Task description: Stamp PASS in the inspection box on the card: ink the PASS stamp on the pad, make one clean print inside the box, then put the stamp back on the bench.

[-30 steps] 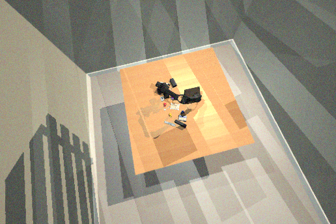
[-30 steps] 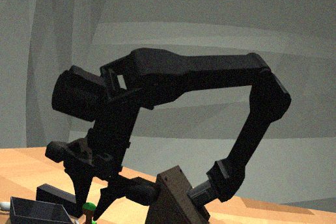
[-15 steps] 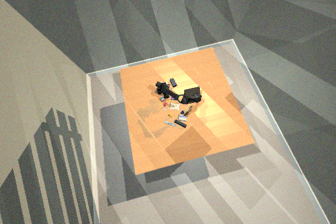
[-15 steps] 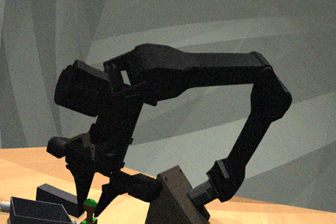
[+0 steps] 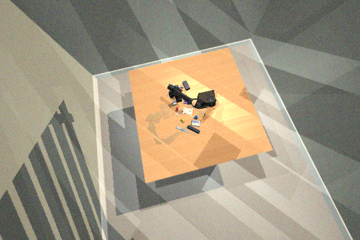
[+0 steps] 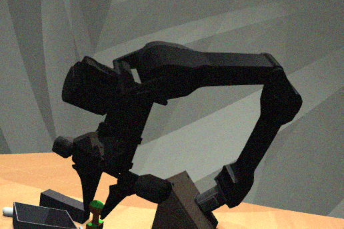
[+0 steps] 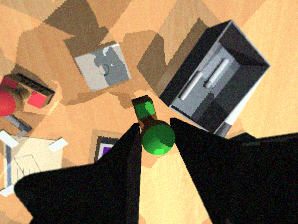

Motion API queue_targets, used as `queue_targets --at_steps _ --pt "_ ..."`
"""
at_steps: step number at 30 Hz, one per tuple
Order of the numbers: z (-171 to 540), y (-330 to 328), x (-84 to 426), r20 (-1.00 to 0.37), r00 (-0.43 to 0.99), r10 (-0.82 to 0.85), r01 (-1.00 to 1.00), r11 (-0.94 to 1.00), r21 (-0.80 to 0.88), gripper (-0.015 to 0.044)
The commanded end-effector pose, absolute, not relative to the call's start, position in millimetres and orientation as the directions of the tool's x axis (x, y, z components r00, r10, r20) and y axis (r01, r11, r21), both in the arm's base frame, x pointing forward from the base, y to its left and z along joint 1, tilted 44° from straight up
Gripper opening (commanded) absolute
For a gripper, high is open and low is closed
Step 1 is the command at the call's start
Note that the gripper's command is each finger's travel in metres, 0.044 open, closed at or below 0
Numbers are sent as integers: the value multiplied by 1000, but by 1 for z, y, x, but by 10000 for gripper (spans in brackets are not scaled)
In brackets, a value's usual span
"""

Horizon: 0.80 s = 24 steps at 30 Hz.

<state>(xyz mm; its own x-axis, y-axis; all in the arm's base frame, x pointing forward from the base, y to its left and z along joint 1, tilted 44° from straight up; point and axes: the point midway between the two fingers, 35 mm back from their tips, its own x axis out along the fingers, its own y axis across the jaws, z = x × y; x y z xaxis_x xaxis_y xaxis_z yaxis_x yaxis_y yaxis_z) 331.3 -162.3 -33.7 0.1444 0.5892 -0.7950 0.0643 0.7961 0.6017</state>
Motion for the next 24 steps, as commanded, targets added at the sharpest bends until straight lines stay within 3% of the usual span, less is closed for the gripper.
queue_targets --at_steps 1,24 --pt "-31 -164 331 -800 143 583 60 802 595 0" --pt "-22 -170 329 -811 144 567 63 813 579 0"
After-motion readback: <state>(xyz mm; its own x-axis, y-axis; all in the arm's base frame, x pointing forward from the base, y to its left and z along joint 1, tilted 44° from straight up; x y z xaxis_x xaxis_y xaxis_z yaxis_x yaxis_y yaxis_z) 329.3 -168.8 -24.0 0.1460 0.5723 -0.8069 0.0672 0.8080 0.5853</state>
